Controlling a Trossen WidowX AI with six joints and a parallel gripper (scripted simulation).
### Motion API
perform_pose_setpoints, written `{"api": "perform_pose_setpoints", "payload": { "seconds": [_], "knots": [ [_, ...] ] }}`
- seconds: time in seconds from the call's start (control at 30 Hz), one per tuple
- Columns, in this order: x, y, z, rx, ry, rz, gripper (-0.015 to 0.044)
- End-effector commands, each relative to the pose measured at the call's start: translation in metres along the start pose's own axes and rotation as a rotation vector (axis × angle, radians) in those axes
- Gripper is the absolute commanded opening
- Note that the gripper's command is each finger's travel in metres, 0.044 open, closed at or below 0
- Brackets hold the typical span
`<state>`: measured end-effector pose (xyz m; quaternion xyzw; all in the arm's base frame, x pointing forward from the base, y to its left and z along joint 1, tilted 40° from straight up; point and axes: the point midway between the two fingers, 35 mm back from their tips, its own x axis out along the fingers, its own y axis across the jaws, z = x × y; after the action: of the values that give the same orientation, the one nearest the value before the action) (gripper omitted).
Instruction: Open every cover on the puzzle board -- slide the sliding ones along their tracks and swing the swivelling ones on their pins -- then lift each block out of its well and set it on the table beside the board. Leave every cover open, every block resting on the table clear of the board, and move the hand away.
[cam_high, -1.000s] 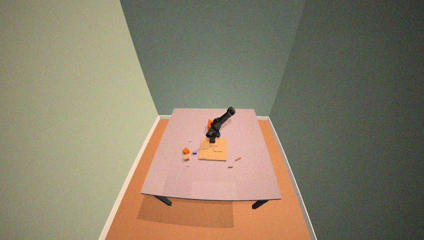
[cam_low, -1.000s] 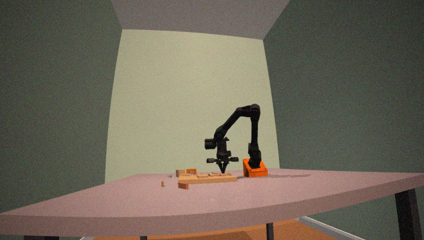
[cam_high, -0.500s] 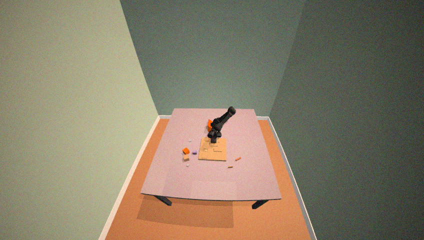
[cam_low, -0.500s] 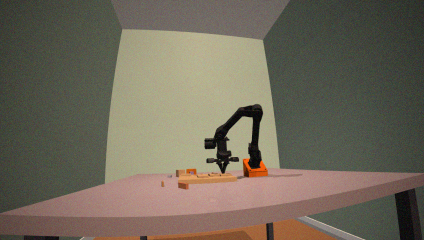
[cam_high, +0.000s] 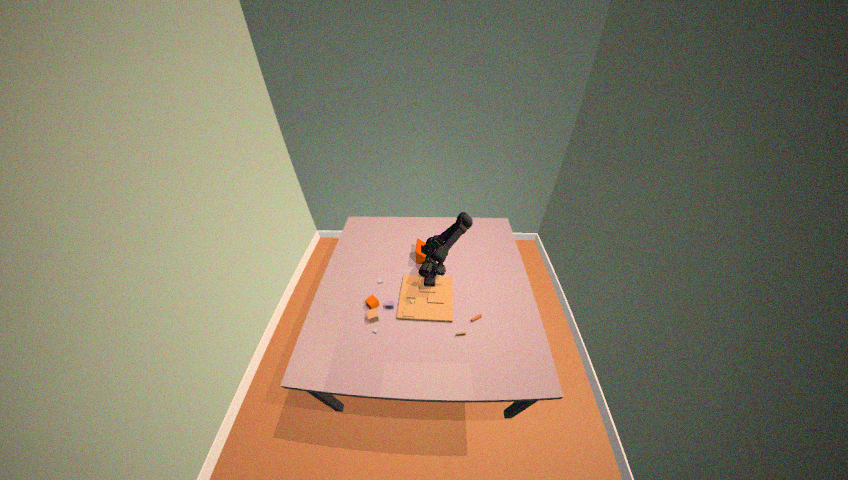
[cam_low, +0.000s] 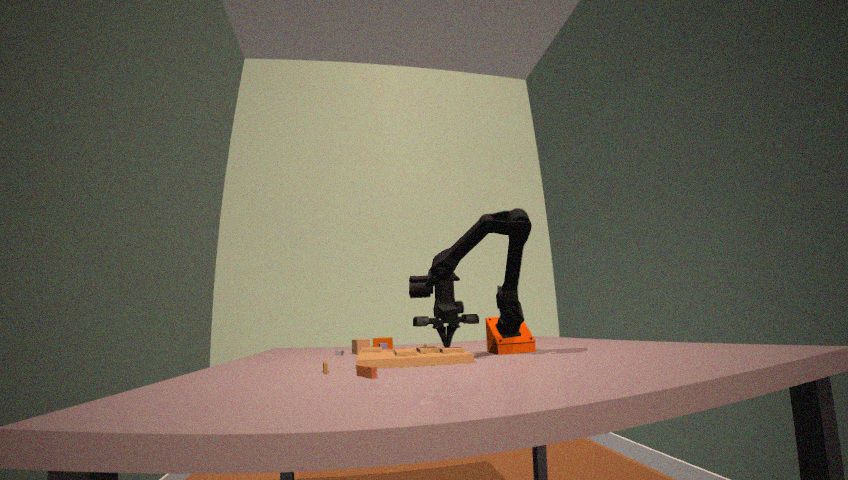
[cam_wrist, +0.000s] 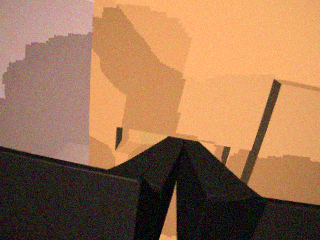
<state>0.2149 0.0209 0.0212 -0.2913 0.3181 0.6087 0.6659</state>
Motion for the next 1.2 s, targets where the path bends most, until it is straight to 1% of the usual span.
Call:
{"api": "perform_pose_setpoints", "payload": {
  "seconds": [0.0,1.17],
  "knots": [
    [-0.001,-0.001,0.006,0.001,-0.006,-0.005,0.0],
    [0.0,0.002,0.04,0.001,-0.013,-0.005,0.0]
  ]
}}
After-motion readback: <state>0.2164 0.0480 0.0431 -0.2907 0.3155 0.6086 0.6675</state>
